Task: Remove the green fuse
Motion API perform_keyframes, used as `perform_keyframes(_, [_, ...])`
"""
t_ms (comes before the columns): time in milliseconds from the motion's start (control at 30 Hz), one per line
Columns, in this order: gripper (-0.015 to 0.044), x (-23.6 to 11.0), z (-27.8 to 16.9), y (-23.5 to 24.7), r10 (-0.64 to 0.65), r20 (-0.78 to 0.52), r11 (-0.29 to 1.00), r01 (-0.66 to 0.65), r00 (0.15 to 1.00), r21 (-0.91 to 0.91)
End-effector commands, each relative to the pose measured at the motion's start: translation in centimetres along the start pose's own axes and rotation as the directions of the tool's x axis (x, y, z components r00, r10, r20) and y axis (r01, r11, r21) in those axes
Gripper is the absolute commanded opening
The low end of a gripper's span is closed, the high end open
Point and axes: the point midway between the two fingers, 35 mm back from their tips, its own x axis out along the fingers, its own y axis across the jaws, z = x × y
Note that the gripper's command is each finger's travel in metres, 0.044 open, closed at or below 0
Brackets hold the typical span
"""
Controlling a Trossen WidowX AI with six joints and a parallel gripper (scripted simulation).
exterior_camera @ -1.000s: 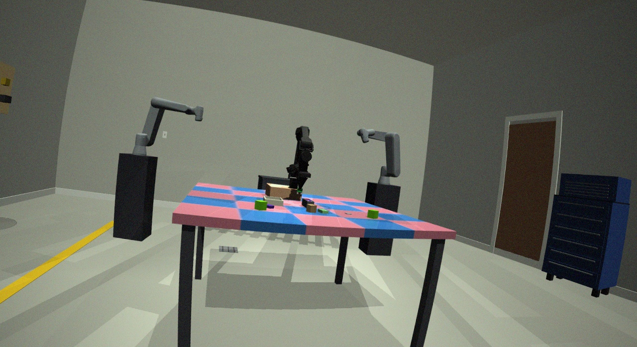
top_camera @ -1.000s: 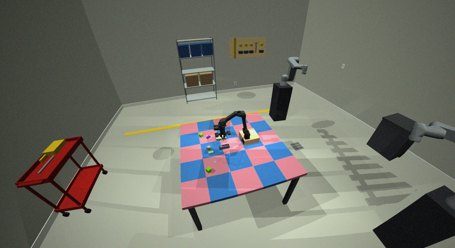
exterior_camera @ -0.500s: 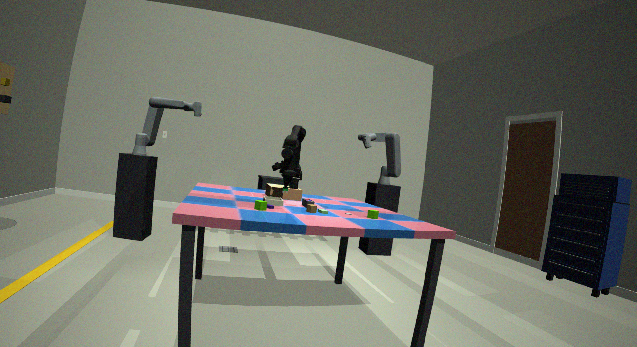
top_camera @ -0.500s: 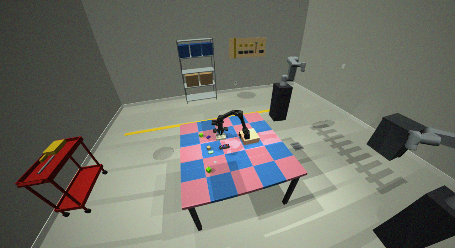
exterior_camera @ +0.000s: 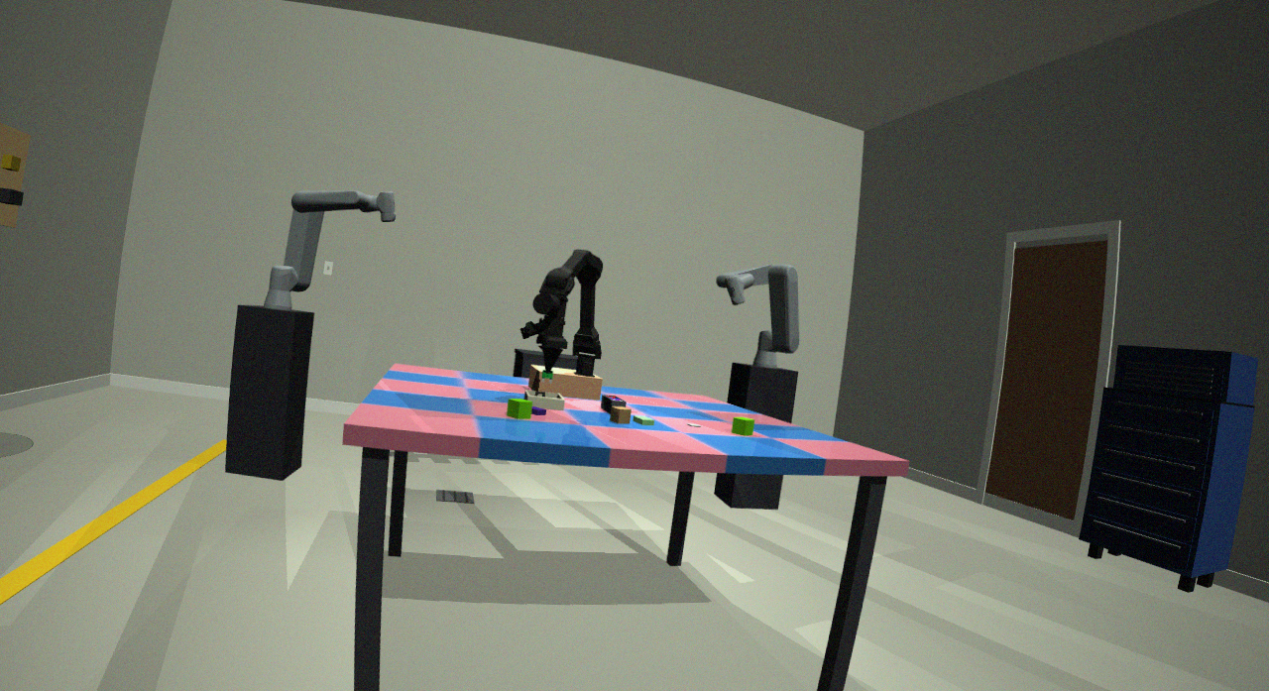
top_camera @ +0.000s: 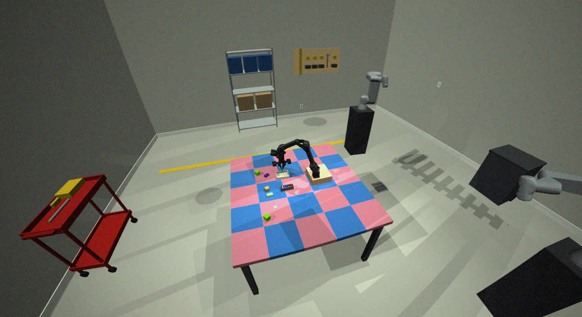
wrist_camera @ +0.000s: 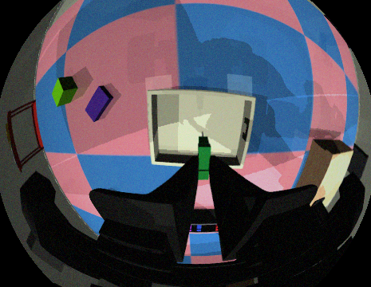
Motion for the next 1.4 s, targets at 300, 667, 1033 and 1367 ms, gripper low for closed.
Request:
perform_keyframes(300, [0.0, 2.1, 0.2, 0.0, -0.001, -0.005, 1.0, 0.001, 1.0, -0.006])
perform_keyframes(667, [0.0, 3.8, 0.1, 0.0, -0.001, -0.005, 1.0, 0.001, 1.0, -0.006])
perform_keyframes(1033, [0.0157, 3.6, 0.2, 0.1, 0.001, 0.0, 1.0, -0.001, 1.0, -0.001])
perform_keyframes(1367, [0.033, 0.2, 0.2, 0.0, -0.001, -0.004, 1.0, 0.001, 1.0, -0.006])
